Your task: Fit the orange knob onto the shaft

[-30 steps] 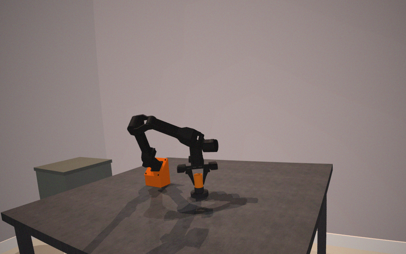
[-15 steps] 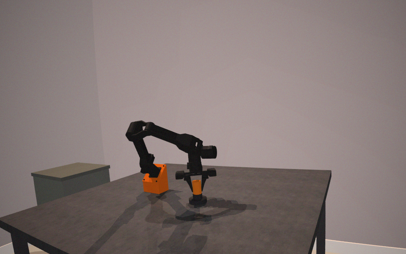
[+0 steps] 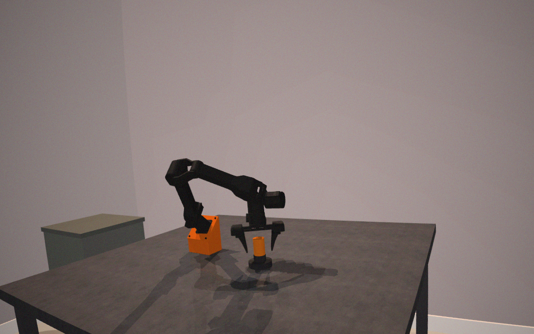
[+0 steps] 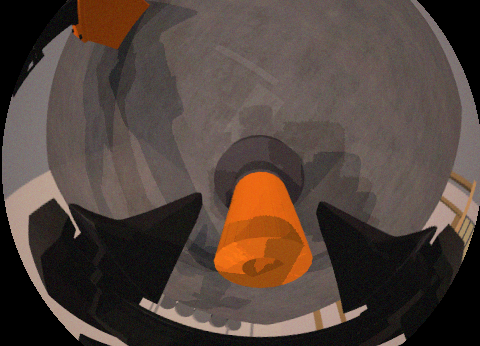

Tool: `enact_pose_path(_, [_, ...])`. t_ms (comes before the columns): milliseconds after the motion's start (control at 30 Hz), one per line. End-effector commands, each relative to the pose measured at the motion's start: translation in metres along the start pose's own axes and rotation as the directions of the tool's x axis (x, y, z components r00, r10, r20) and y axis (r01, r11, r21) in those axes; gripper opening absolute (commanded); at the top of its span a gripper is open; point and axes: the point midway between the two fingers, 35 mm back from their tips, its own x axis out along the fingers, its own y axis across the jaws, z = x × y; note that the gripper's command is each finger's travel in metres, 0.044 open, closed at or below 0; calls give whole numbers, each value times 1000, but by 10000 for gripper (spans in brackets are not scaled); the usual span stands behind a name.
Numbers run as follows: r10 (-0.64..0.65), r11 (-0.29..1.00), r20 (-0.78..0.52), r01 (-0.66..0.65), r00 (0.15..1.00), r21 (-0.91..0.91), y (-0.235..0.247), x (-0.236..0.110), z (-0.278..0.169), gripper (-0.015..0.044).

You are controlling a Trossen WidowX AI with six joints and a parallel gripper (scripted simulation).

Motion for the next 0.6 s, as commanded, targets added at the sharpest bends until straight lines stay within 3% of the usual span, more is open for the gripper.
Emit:
enact_pose_path(0, [1, 1000, 1, -1, 1000, 4, 0, 0, 0, 440])
enact_pose_path(133, [-1, 1000, 3, 1, 1000, 4, -2, -10, 0, 440])
enact_pose_path(333, [-2, 1000, 4, 2, 1000, -1, -1, -93, 0, 440])
enact_pose_path(567, [-1, 1000, 3, 1, 1000, -1, -5, -96, -1, 440])
